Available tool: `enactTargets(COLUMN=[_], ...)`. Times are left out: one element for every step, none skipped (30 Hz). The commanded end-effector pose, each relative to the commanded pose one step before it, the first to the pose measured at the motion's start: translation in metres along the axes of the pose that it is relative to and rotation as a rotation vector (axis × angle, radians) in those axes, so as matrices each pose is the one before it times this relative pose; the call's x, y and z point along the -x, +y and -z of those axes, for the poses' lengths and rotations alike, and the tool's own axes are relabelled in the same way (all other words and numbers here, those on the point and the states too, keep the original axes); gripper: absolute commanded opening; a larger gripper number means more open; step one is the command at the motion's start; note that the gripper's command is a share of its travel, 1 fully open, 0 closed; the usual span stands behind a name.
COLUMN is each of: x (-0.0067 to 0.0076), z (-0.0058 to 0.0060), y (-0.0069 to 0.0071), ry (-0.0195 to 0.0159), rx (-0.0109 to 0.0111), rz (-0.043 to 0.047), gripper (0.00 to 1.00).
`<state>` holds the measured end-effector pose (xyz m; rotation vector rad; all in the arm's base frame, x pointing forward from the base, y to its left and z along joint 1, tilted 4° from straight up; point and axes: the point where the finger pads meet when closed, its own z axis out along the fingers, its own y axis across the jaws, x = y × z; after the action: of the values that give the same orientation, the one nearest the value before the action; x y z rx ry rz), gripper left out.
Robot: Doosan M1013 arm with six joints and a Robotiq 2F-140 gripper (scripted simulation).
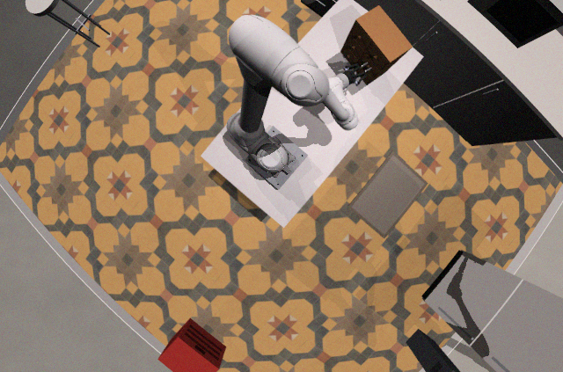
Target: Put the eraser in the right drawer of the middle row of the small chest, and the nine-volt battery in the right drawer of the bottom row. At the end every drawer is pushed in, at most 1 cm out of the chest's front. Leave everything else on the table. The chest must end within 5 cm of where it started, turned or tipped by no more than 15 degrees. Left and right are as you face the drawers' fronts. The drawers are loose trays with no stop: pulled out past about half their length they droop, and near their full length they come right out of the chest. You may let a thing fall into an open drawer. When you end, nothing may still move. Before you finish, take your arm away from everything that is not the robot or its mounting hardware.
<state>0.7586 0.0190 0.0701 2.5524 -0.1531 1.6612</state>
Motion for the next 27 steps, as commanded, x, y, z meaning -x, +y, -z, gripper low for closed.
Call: enactTargets(x=[-0.0001, 0.0, 0.0, 0.0, 0.0, 0.0, 0.0, 0.0, 0.0, 0.0, 0.0, 0.0, 0.0, 0.0, 0.0, 0.0, 0.0, 0.0, 0.0, 0.0, 0.0, 0.0, 0.0, 0.0, 0.00001, 0.00001, 0.00002], z=[0.00003, 0.0, 0.0, 0.0, 0.0, 0.0, 0.0, 0.0, 0.0, 0.0, 0.0, 0.0, 0.0, 0.0, 0.0, 0.0, 0.0, 0.0, 0.0, 0.0, 0.0, 0.0, 0.0, 0.00001, 0.00002, 0.00004, 0.00006], y=[0.00001, 0.0, 0.0, 0.0, 0.0, 0.0, 0.0, 0.0, 0.0, 0.0, 0.0, 0.0, 0.0, 0.0, 0.0, 0.0, 0.0, 0.0, 0.0, 0.0, 0.0, 0.0, 0.0, 0.0, 0.0, 0.0, 0.0], ry=[0.00011, 0.0, 0.0, 0.0, 0.0, 0.0, 0.0, 0.0, 0.0, 0.0, 0.0, 0.0, 0.0, 0.0, 0.0, 0.0, 0.0, 0.0, 0.0, 0.0, 0.0, 0.0, 0.0, 0.0, 0.0, 0.0, 0.0], rx=[0.0, 0.0, 0.0, 0.0, 0.0, 0.0, 0.0, 0.0, 0.0, 0.0, 0.0, 0.0, 0.0, 0.0, 0.0, 0.0, 0.0, 0.0, 0.0, 0.0, 0.0, 0.0, 0.0, 0.0, 0.0, 0.0, 0.0], rz=[-0.00006, 0.0, 0.0, 0.0, 0.0, 0.0, 0.0, 0.0, 0.0, 0.0, 0.0, 0.0, 0.0, 0.0, 0.0, 0.0, 0.0, 0.0, 0.0, 0.0, 0.0, 0.0, 0.0, 0.0, 0.0, 0.0, 0.0], gripper=[0.2, 0.2, 0.08, 0.08, 0.08, 0.08, 0.08, 0.08, 0.08, 0.08, 0.08, 0.08, 0.08, 0.08, 0.08, 0.08, 0.08, 0.08, 0.08, 0.08, 0.08, 0.08, 0.08, 0.08, 0.08, 0.08, 0.08])
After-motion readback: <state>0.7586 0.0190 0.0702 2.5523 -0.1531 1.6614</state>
